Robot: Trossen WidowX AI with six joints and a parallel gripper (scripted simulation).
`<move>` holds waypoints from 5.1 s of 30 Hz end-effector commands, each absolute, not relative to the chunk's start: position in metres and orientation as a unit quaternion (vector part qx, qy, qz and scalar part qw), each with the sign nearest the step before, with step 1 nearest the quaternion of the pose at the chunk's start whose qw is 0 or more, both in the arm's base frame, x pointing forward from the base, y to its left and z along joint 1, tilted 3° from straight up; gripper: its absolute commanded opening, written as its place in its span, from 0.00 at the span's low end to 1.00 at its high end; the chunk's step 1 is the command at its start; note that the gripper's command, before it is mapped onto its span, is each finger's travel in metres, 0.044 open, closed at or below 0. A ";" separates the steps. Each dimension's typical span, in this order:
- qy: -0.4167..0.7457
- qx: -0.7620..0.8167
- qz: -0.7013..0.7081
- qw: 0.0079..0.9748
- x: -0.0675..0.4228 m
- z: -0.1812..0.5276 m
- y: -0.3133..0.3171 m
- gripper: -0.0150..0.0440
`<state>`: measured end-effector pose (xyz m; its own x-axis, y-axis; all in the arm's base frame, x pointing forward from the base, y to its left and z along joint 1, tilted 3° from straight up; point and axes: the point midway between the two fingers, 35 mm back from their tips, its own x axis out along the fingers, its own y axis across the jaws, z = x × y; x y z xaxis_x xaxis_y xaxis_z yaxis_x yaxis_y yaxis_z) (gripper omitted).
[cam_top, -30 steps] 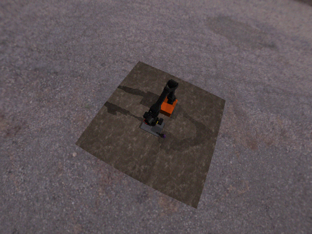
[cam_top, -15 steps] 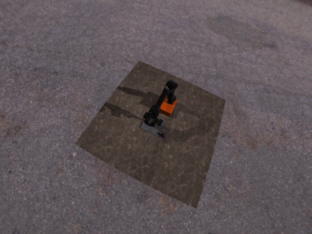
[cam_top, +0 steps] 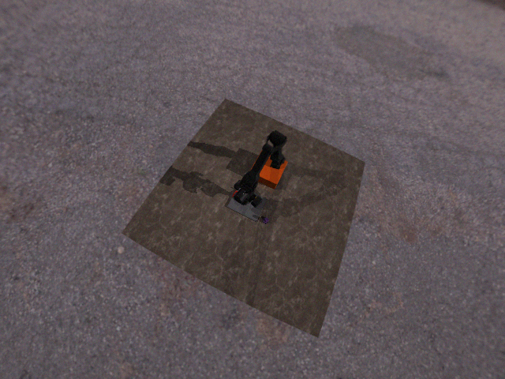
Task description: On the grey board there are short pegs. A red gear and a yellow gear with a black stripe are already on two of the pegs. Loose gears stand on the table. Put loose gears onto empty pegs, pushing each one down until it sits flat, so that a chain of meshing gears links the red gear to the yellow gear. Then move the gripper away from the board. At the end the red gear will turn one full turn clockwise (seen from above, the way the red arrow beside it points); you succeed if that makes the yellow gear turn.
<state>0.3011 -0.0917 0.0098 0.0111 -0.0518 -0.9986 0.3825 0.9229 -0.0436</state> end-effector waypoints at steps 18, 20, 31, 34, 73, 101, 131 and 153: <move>0.703 -0.028 -0.008 0.711 0.301 0.007 -0.092 0.25; 0.703 -0.040 0.004 0.710 0.301 0.006 -0.092 0.25; 0.701 0.021 -0.056 0.711 0.301 0.004 -0.091 0.25; 0.698 0.050 -0.084 0.710 0.301 0.004 -0.091 0.25; 0.695 0.058 -0.092 0.711 0.297 0.095 -0.086 0.94; 0.695 0.058 -0.092 0.711 0.297 0.095 -0.086 1.00; 0.695 0.066 -0.084 0.711 0.302 0.110 0.091 1.00; 0.699 0.069 -0.082 0.707 0.219 0.124 0.232 1.00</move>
<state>0.2211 0.2300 0.1228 0.0099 -0.0219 -0.9997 0.2087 0.9778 -0.0193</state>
